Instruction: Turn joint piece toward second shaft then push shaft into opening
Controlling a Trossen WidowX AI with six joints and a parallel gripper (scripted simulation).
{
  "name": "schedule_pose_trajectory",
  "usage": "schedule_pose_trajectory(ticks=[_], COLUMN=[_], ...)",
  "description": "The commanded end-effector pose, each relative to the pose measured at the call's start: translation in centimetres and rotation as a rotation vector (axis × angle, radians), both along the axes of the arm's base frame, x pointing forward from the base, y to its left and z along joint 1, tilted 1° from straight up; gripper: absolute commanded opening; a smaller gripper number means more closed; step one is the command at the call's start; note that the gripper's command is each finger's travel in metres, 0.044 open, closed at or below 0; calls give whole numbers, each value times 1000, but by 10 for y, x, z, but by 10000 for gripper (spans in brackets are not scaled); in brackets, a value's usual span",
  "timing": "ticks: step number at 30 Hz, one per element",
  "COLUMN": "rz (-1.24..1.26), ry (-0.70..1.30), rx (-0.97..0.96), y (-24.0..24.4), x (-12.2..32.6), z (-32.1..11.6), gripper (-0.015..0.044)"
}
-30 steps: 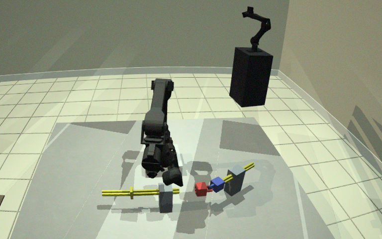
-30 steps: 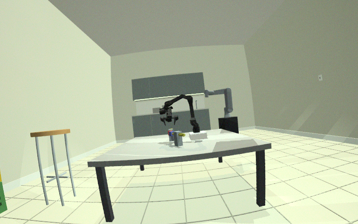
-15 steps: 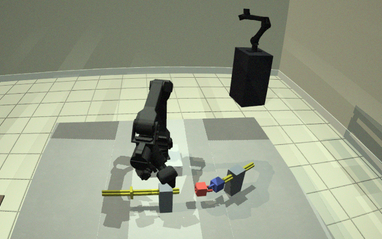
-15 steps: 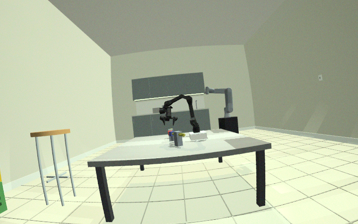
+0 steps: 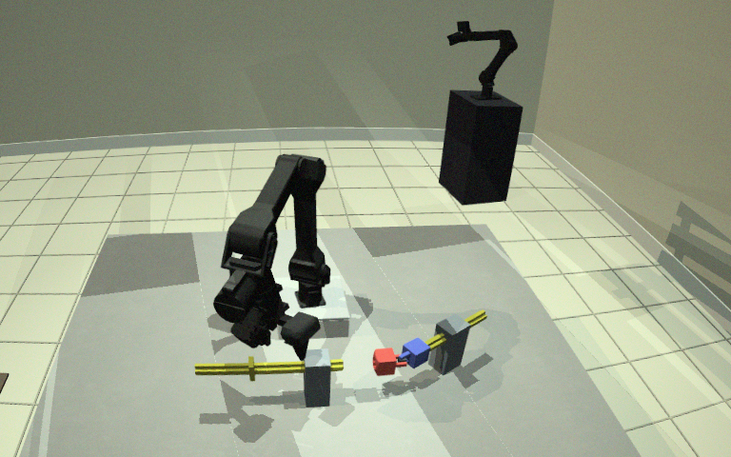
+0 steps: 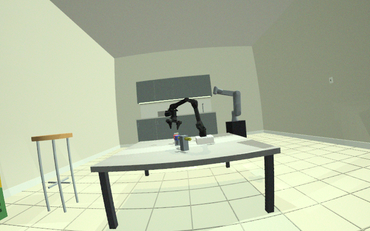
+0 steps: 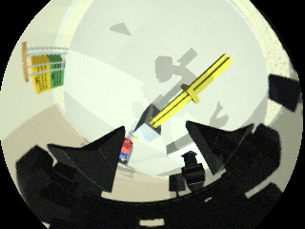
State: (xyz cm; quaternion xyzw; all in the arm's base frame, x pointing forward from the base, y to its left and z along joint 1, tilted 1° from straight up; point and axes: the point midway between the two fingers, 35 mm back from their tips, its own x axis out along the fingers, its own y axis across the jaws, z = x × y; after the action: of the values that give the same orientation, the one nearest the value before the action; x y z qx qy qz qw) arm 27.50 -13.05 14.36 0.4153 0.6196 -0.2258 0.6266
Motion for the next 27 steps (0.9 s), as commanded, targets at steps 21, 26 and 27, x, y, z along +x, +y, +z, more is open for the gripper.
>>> schedule_pose_trajectory(ticks=[21,26,27], rz=[736,781,781], ry=[11,19,19], rx=[-298,-309,-309], y=[-112,-118,-118], x=[-35,-38,-38], z=[4,5,5], gripper=[440,440,440])
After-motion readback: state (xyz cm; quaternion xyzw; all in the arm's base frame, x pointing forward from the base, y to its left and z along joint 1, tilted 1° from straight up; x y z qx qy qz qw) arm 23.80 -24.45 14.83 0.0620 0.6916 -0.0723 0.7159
